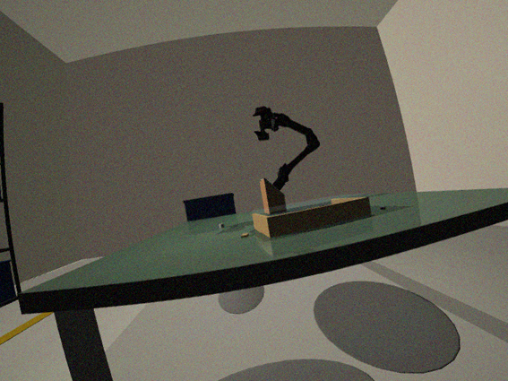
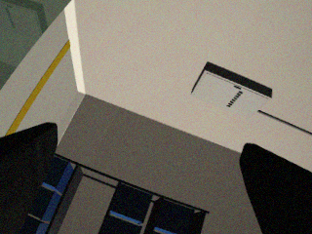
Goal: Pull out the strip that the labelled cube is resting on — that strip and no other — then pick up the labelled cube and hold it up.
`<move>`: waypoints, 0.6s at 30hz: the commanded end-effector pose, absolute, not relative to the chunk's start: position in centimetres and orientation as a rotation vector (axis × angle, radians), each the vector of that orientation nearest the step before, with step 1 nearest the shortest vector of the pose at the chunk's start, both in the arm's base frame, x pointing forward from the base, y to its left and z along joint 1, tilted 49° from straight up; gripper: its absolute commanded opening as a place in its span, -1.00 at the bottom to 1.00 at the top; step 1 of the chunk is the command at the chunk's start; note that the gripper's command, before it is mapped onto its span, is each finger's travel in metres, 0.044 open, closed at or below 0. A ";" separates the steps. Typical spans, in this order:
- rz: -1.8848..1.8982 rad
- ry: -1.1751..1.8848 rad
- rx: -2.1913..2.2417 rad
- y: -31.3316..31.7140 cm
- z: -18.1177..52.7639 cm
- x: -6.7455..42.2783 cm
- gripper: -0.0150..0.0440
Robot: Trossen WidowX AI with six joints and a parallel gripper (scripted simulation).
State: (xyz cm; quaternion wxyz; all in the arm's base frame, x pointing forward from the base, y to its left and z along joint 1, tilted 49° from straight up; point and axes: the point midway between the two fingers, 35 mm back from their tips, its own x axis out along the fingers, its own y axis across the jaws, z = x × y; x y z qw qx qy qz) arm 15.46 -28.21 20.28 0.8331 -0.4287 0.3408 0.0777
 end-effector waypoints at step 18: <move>0.214 0.561 -0.125 -19.3 11.2 28.4 0.86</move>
